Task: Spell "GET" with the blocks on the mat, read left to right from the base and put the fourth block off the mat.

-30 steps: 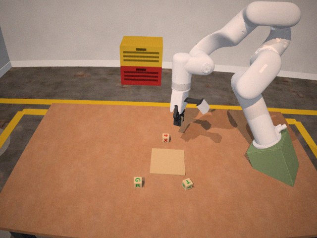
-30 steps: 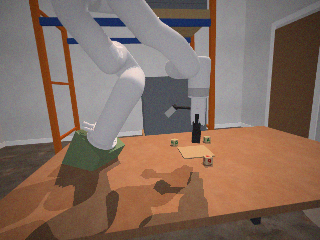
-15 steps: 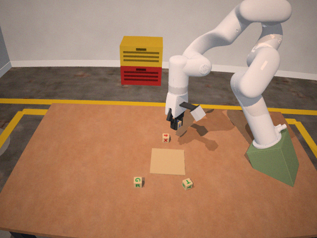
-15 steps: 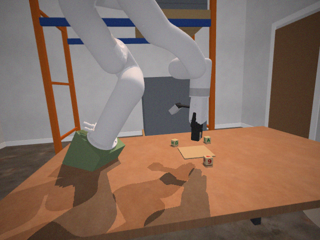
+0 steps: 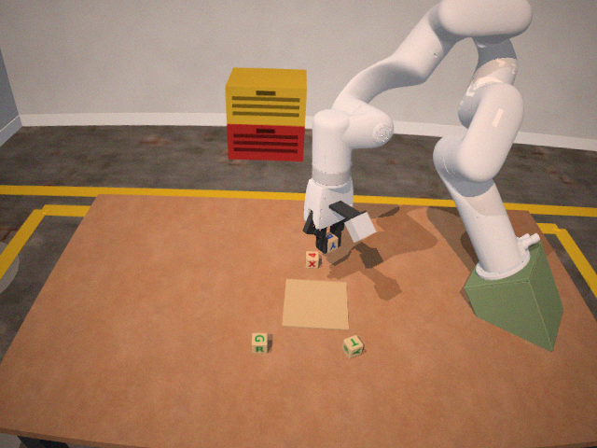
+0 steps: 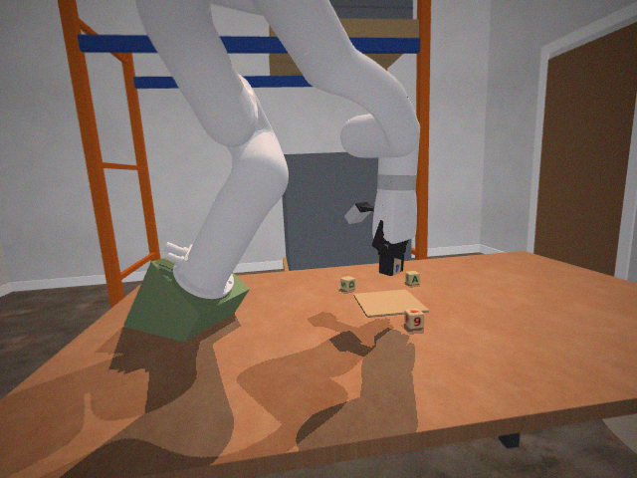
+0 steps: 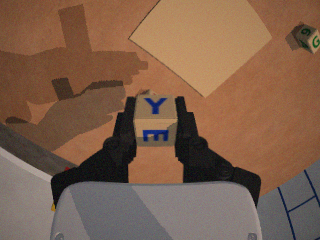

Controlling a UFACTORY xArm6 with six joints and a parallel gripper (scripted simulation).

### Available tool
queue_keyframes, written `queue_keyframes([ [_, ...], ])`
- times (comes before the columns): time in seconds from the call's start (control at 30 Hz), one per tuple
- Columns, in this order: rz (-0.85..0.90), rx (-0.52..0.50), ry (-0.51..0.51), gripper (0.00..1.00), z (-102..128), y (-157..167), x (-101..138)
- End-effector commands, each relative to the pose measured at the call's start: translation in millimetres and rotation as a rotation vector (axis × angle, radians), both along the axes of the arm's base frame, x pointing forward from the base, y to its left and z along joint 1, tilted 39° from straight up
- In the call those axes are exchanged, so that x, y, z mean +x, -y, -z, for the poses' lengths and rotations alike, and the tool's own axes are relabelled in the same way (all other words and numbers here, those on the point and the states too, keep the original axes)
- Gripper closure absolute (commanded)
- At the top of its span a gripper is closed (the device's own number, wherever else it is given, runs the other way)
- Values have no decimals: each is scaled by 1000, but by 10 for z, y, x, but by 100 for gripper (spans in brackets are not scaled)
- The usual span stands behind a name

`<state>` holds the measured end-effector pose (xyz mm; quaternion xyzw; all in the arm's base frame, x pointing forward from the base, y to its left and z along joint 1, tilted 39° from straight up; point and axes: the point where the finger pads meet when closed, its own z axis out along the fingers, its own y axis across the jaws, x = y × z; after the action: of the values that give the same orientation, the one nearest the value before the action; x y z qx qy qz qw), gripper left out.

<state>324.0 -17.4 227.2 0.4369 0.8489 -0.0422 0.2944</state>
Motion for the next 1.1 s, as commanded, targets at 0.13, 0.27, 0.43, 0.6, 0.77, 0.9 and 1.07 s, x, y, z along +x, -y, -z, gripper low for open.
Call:
queue_keyframes([
  [0.13,186,59,80,73,29,-235,101],
  [0.27,215,75,95,73,37,-280,117],
  [0.43,307,127,147,73,63,-431,164],
  [0.6,376,168,188,73,84,-552,197],
  [0.77,440,208,228,73,106,-671,225],
  [0.9,458,219,240,73,112,-705,233],
  [1.07,479,234,254,73,120,-746,241],
])
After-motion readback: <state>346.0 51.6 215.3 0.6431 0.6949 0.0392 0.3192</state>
